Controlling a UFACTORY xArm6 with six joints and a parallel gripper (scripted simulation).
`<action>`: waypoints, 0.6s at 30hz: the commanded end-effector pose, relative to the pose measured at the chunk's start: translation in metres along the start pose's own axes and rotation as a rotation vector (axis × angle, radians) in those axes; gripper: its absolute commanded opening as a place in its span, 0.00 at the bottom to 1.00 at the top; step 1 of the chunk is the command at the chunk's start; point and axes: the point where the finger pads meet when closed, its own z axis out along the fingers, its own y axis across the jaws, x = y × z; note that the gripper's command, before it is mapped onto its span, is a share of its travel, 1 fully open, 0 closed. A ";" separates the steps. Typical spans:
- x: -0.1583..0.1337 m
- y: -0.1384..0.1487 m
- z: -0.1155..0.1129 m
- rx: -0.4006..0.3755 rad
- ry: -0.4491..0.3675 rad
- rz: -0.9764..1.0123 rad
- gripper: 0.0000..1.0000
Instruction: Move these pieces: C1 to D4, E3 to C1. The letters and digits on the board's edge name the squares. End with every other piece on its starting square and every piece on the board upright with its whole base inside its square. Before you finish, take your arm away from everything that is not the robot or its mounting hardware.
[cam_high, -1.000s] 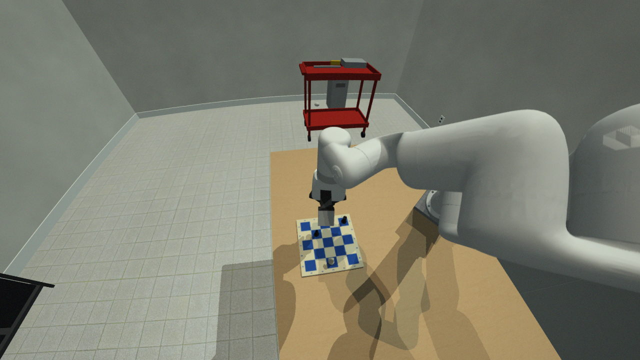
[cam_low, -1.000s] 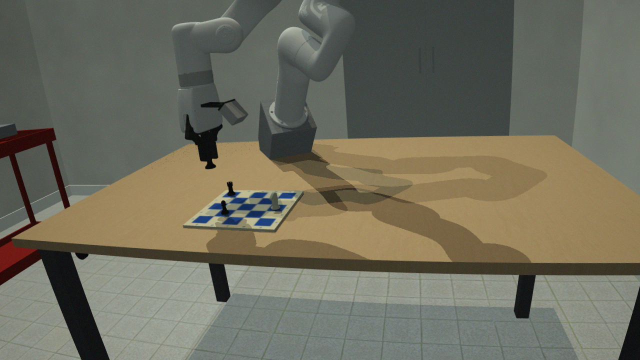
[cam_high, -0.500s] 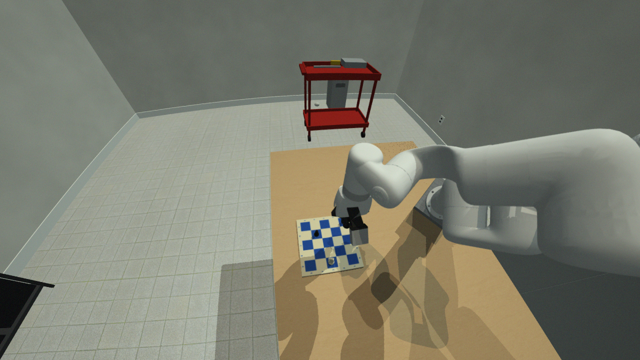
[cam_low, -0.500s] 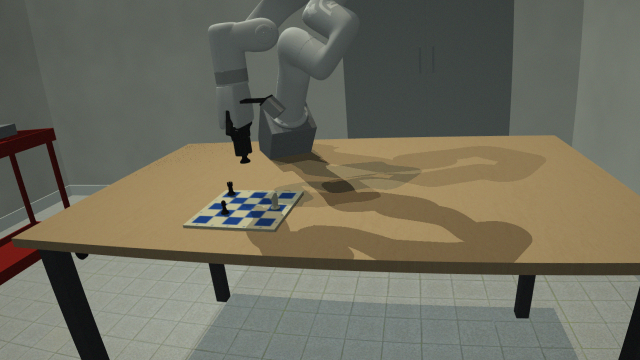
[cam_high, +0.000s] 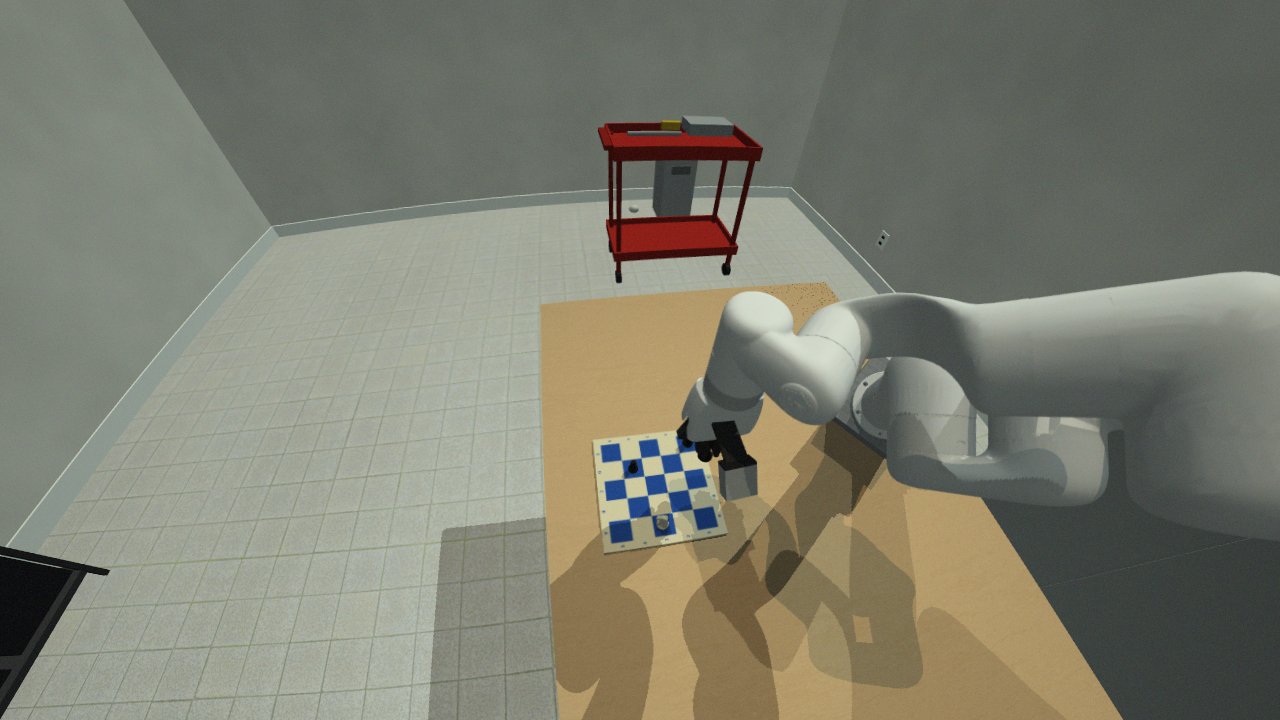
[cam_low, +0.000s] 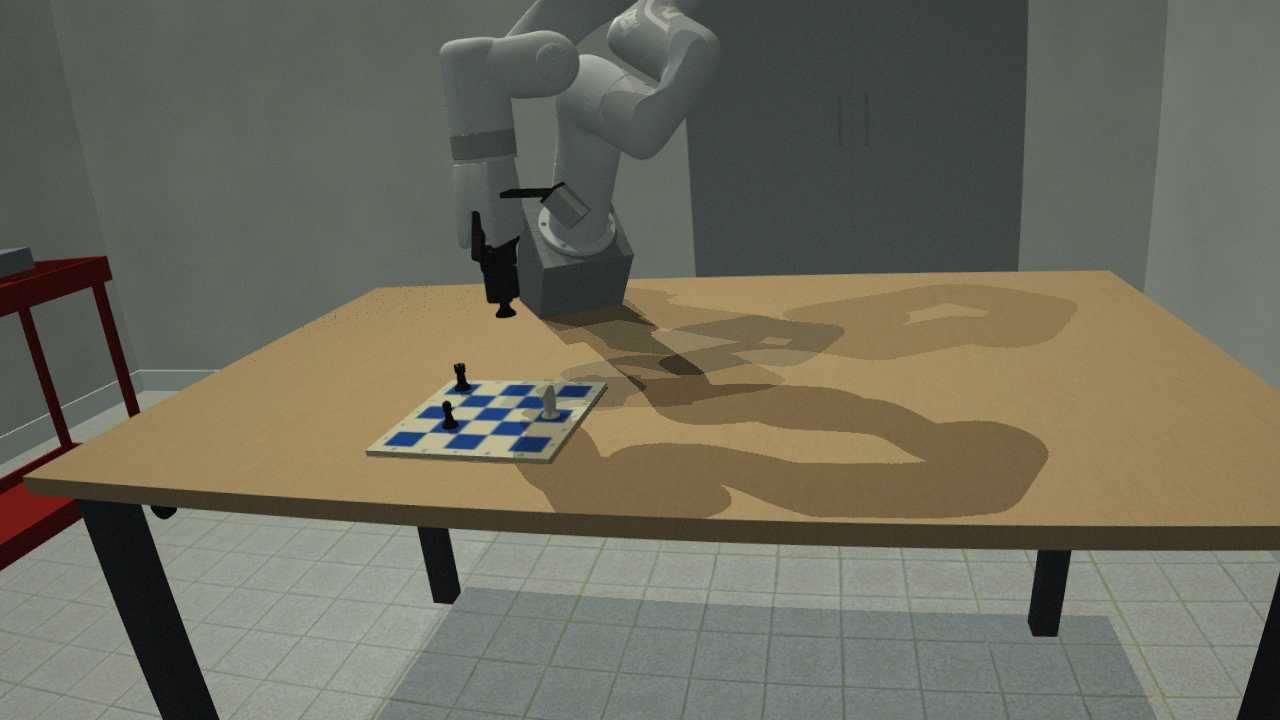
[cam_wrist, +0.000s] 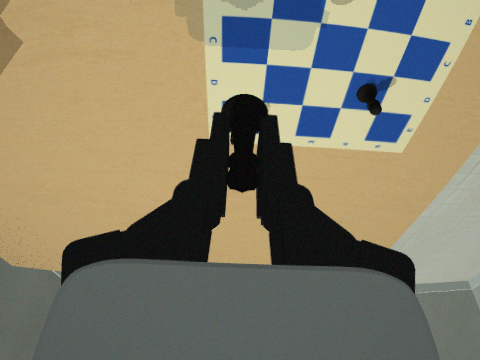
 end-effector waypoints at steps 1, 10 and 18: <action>0.000 0.001 0.000 -0.002 -0.001 -0.001 0.00; 0.000 0.001 0.027 -0.002 -0.001 -0.001 0.00; 0.001 0.001 0.060 -0.002 -0.001 -0.001 0.00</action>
